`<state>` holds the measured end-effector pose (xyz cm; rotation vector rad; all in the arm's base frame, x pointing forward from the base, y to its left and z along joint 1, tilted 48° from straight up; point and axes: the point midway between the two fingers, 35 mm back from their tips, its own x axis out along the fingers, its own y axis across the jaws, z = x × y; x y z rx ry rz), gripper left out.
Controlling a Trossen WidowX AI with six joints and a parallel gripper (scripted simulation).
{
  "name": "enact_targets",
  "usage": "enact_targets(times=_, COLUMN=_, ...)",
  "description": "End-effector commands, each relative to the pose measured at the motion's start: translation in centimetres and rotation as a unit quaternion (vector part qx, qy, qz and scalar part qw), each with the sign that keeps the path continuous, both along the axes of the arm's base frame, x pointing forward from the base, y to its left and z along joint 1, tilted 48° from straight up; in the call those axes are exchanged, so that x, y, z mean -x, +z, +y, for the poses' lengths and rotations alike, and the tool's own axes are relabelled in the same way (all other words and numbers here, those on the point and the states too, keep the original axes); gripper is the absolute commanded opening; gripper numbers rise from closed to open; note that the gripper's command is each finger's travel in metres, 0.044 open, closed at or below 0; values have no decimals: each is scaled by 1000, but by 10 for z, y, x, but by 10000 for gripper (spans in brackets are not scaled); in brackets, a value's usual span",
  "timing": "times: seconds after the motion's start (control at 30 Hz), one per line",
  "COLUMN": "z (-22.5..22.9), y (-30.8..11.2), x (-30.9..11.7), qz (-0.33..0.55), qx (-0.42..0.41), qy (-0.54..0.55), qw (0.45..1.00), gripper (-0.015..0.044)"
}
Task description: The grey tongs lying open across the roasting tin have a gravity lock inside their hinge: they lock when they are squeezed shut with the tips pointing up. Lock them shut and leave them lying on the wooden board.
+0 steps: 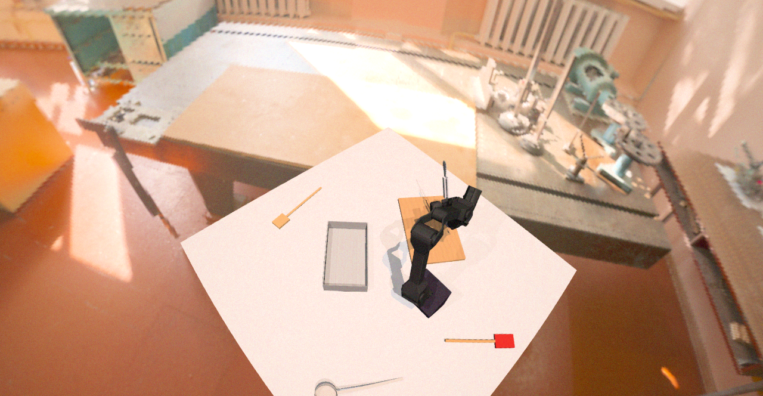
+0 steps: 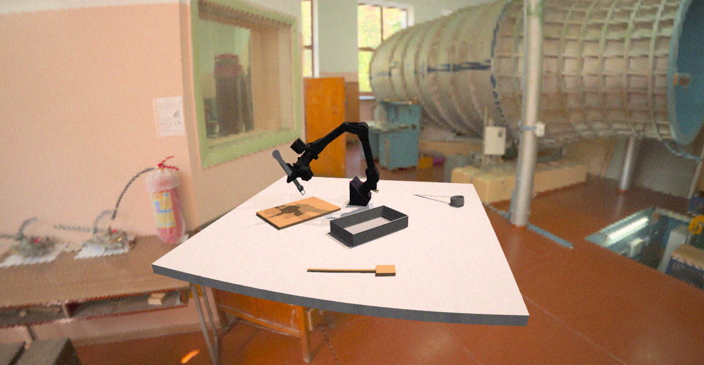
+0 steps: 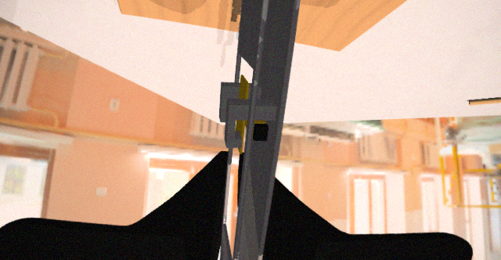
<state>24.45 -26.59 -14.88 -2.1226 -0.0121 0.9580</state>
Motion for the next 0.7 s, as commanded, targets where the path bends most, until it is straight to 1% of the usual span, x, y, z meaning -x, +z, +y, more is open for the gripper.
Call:
enact_targets(times=0.0, z=3, y=8, x=4, qz=-30, qx=6, qy=-20, qw=999, gripper=-150)
enact_targets(times=0.47, z=19, y=35, x=19, qz=-113, qx=30, qy=-63, qw=991, gripper=-150)
enact_targets(times=0.67, z=20, y=37, x=20, qz=-117, qx=31, qy=-64, qw=991, gripper=-150)
